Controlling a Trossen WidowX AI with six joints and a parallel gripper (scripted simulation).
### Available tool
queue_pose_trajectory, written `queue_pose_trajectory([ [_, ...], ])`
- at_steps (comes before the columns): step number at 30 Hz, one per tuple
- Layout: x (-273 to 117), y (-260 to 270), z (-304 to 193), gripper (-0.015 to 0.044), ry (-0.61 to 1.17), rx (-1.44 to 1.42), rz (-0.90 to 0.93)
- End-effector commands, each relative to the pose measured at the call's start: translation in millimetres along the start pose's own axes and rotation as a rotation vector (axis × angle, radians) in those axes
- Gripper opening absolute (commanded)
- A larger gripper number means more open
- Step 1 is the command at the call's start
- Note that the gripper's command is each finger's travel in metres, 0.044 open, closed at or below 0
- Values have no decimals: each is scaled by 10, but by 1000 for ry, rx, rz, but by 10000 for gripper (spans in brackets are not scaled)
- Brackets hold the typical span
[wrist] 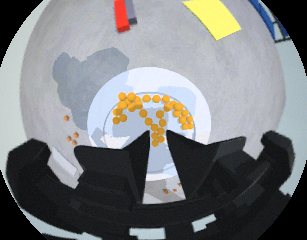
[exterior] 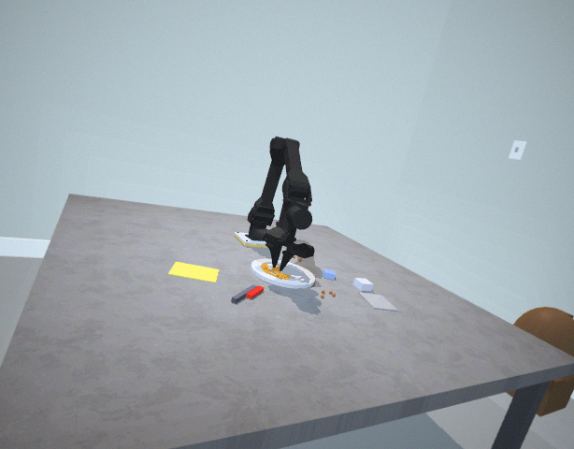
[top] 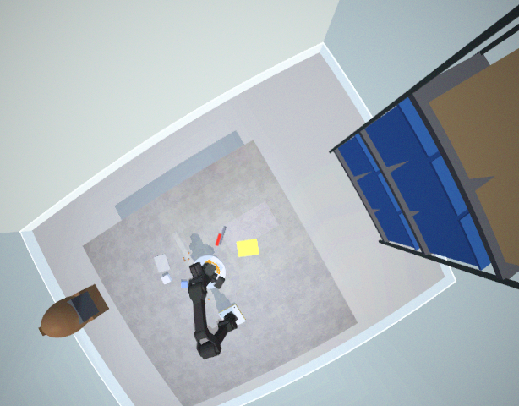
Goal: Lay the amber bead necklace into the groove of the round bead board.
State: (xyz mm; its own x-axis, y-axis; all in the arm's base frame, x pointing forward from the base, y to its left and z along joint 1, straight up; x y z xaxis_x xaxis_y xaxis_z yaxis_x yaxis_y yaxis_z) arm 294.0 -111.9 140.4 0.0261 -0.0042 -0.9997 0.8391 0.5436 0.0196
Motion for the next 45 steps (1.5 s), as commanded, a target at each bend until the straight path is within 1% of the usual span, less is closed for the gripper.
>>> queue_pose_trajectory([
  [1,-3,0,2,0,-3,0,0],
  [23,-3,0,2,0,-3,0,0],
  [33,-61,-1,6,0,-5,-3,-5],
  [45,-50,-113,-48,0,-5,-3,-6],
])
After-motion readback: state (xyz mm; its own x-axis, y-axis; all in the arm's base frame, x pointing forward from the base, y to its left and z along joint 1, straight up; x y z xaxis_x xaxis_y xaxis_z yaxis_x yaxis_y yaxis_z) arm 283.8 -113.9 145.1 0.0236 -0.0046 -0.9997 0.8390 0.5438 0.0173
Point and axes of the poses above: the point midway between the two fingers, 35 mm back from their tips, its own x axis out along the fingers, its own y axis across the jaws, z = x × y, the point moved 10 cm from there along -x, back along the fingers, and after that the axes turned 13 degrees about -x, right-handed, at the moved point
